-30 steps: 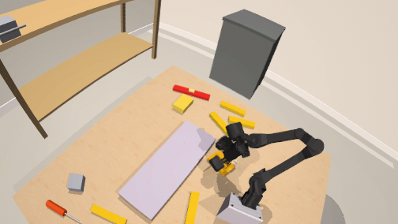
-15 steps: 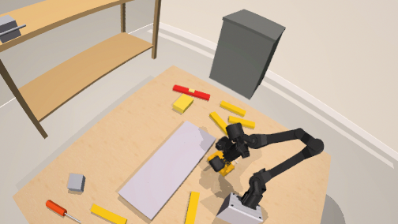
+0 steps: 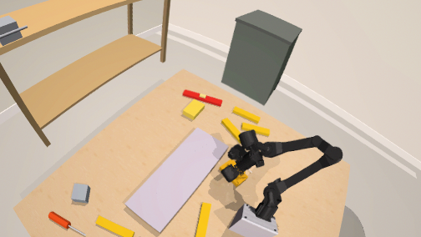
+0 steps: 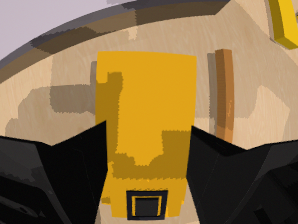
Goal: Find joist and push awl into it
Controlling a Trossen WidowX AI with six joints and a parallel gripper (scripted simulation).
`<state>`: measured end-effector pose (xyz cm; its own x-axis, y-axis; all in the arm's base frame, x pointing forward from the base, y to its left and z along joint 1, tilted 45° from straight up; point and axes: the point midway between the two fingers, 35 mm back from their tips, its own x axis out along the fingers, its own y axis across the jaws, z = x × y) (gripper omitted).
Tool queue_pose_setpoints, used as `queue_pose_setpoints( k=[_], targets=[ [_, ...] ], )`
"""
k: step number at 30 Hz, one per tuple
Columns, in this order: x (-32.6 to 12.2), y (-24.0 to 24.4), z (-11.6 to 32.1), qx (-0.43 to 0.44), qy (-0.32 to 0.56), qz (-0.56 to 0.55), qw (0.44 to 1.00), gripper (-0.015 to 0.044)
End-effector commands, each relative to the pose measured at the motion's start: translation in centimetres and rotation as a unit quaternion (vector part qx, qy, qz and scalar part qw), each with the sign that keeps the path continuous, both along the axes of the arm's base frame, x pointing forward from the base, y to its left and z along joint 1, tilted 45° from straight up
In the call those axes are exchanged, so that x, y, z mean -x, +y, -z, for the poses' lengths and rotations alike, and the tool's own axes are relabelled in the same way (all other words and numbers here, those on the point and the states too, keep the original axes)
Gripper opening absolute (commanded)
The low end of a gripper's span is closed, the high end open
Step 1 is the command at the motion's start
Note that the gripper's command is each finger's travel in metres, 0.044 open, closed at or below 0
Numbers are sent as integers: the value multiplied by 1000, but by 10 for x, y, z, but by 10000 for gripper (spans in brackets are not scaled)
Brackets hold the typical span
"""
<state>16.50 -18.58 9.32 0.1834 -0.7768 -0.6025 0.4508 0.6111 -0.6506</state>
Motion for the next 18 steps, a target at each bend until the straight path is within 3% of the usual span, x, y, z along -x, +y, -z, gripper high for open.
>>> queue_pose_setpoints(
  k=[1,4,18],
  targets=[
    [-2,4,-3,-3,0,0,1000,57],
    [-5,11,-8,-9,1,2,1000,0],
    [-11,49,-41,-16,3,5,1000,0]
  ],
)
